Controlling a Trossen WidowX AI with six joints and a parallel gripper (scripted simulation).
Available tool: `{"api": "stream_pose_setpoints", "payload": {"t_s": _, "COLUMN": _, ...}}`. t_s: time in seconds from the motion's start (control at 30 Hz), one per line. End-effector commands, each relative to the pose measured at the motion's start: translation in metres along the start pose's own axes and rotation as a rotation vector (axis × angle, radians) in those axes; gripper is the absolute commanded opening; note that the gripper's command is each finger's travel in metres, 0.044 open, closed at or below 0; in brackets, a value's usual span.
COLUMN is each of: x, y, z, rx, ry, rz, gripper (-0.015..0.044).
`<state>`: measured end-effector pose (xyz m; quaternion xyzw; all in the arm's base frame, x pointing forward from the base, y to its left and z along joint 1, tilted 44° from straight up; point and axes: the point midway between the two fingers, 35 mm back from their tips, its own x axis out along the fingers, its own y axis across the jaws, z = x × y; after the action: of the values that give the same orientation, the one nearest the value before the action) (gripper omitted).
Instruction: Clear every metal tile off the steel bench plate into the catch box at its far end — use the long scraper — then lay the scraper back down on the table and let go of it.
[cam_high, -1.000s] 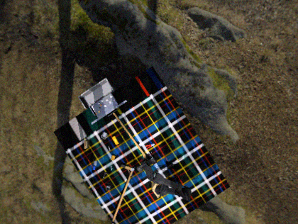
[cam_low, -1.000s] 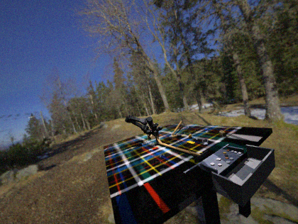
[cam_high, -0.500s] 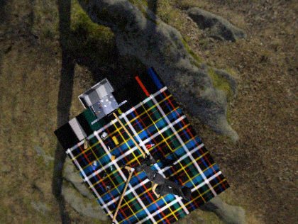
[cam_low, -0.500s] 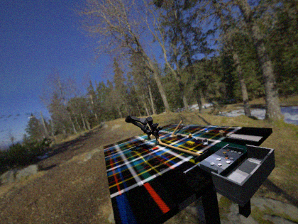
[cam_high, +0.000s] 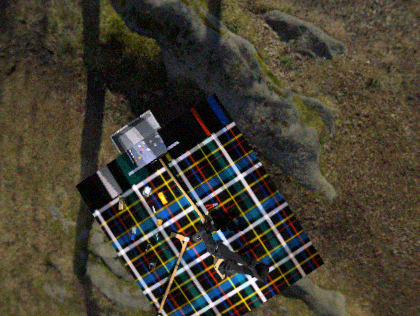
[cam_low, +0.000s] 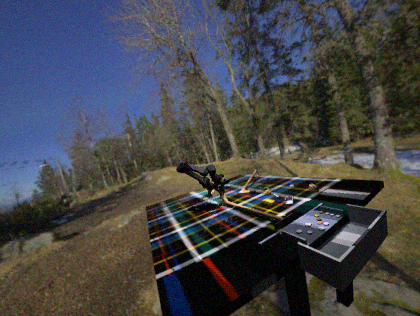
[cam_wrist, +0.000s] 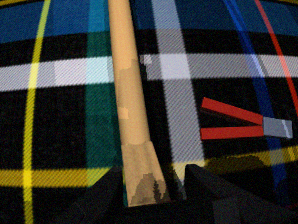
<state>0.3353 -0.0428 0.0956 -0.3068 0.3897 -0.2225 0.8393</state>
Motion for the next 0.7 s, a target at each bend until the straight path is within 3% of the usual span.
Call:
{"api": "stream_pose_setpoints", "payload": {"t_s": 0.0, "x": 0.003, "y": -0.002, "z": 0.01, "rx": 0.013, "ry": -0.011, "rz": -0.003, "gripper": 0.0}}
{"api": "stream_pose_setpoints", "payload": {"t_s": 0.67, "x": 0.02, "y": 0.008, "z": 0.031, "rx": 0.014, "ry": -0.012, "rz": -0.004, "gripper": 0.0}}
